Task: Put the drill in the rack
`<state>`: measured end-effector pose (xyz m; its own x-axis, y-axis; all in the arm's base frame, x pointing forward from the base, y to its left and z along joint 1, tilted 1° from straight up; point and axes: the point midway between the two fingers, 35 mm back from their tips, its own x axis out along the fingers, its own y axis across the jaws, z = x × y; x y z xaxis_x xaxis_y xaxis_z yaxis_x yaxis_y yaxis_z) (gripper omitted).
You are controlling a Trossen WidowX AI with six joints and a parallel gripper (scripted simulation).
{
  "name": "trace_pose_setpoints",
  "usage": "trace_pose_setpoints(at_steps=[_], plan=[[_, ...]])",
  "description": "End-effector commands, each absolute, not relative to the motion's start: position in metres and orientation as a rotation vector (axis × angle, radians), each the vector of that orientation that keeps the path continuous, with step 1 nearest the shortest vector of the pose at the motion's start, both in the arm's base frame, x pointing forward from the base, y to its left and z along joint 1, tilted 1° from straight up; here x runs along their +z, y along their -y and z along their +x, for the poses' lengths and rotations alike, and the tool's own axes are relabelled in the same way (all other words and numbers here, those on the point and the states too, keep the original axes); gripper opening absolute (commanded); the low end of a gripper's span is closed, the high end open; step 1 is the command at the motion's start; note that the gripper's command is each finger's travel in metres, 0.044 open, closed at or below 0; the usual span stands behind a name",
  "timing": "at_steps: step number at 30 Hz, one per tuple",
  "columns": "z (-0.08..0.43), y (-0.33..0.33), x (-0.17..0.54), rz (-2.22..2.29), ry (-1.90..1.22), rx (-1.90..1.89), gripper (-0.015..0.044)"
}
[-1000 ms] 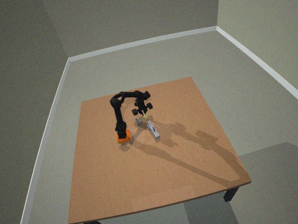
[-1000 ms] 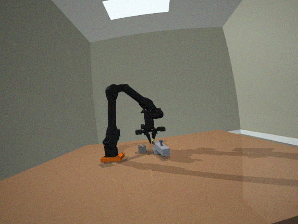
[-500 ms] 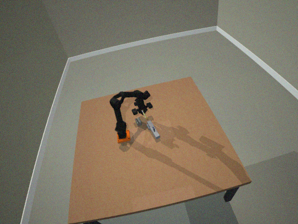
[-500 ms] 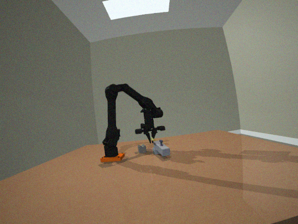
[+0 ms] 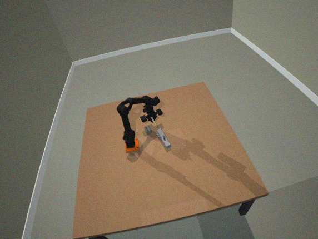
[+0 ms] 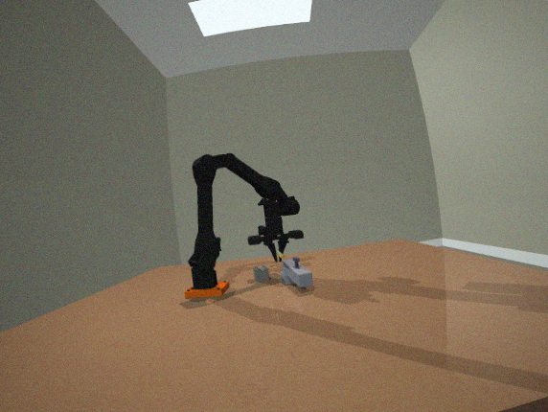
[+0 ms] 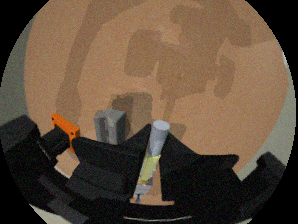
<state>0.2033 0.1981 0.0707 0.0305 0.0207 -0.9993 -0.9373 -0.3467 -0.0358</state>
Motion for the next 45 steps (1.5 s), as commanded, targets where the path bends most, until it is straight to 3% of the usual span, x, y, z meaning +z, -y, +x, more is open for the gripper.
trace_pose_setpoints(at_steps=[1, 45], plan=[[0.204, -0.198, 0.074, -1.468, -0.982, 1.438, 0.0], [0.203, -0.197, 0.089, -1.468, -0.982, 1.438, 0.0]])
